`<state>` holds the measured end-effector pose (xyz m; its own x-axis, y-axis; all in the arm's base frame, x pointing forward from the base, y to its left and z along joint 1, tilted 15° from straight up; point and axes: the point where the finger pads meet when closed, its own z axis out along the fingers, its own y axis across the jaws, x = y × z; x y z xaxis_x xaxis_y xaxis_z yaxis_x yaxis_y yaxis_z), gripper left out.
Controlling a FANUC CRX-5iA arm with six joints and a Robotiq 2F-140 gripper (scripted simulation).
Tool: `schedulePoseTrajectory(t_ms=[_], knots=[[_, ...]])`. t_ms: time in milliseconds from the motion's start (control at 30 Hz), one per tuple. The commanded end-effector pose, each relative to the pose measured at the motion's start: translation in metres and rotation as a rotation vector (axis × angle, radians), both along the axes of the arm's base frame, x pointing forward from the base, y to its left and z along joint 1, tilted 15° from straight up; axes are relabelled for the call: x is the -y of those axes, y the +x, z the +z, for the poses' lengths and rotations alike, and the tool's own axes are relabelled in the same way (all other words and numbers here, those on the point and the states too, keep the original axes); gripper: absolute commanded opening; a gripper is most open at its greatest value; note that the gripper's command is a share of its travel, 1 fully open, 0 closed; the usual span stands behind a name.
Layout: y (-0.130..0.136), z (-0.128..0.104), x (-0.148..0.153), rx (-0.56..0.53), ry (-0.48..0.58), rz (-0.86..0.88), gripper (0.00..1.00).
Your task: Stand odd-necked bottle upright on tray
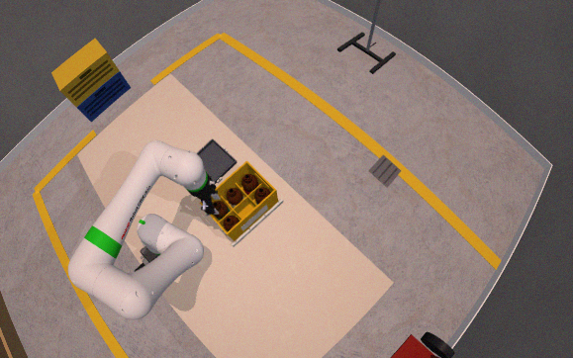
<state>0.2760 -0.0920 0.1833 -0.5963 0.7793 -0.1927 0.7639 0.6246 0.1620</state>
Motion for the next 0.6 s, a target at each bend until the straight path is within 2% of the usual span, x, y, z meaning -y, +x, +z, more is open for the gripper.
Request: schedulePoseTrajectory(t_ms=[0, 500, 533, 567], knots=[[0.0003, 0.0006, 0.0001, 0.001, 0.000, 0.000, 0.44], [0.0003, 0.0006, 0.0001, 0.001, 0.000, 0.000, 0.44], [0.0003, 0.0006, 0.0001, 0.001, 0.000, 0.000, 0.10], [0.0003, 0.0006, 0.0001, 0.001, 0.000, 0.000, 0.10]])
